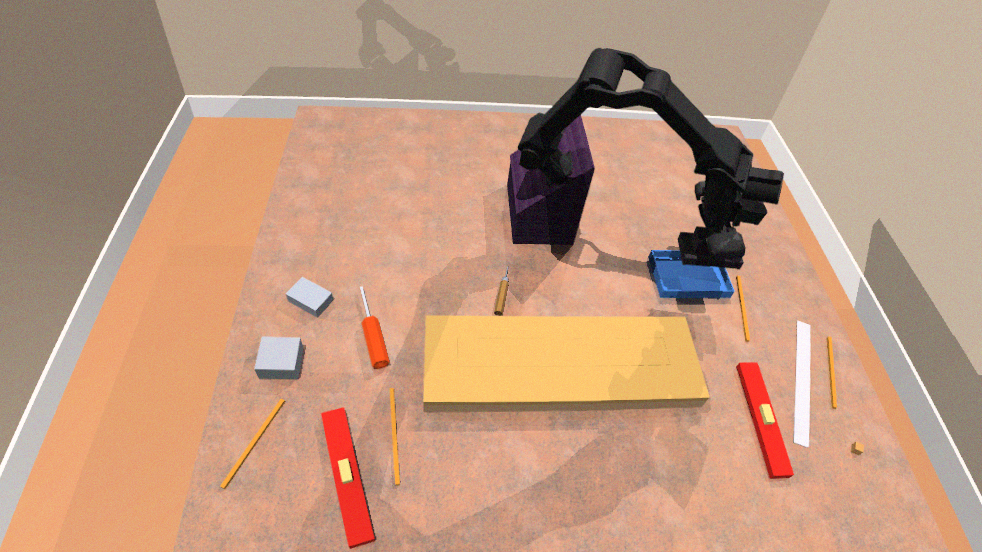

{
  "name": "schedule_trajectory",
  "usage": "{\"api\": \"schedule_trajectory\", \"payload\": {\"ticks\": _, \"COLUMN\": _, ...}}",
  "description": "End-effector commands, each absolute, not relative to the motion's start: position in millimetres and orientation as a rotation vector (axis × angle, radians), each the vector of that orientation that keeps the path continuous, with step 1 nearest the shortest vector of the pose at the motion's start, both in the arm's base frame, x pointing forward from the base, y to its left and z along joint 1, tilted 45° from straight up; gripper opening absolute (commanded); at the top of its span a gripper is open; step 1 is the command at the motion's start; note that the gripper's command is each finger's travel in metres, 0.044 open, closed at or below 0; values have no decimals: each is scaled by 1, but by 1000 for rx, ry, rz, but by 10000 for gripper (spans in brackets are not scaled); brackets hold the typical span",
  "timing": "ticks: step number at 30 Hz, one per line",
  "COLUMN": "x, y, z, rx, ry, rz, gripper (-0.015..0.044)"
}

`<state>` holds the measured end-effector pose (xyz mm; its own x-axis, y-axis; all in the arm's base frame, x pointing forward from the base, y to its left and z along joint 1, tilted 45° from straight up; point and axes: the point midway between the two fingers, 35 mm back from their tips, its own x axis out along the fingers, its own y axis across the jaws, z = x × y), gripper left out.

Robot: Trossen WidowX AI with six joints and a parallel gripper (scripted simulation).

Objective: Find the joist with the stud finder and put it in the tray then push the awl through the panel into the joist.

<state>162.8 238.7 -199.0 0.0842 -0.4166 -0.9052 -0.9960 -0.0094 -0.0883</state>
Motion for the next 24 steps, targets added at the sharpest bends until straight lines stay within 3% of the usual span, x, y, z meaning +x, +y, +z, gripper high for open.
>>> {"api": "schedule_trajectory", "payload": {"ticks": 1, "x": 140, "y": 238, "z": -214, "rx": -1602, "ry": 1460, "rz": 954, "gripper": 0}}
{"api": "schedule_trajectory", "payload": {"ticks": 24, "x": 129, "y": 209, "z": -254, "rx": -1646, "ry": 1470, "rz": 985, "gripper": 0}}
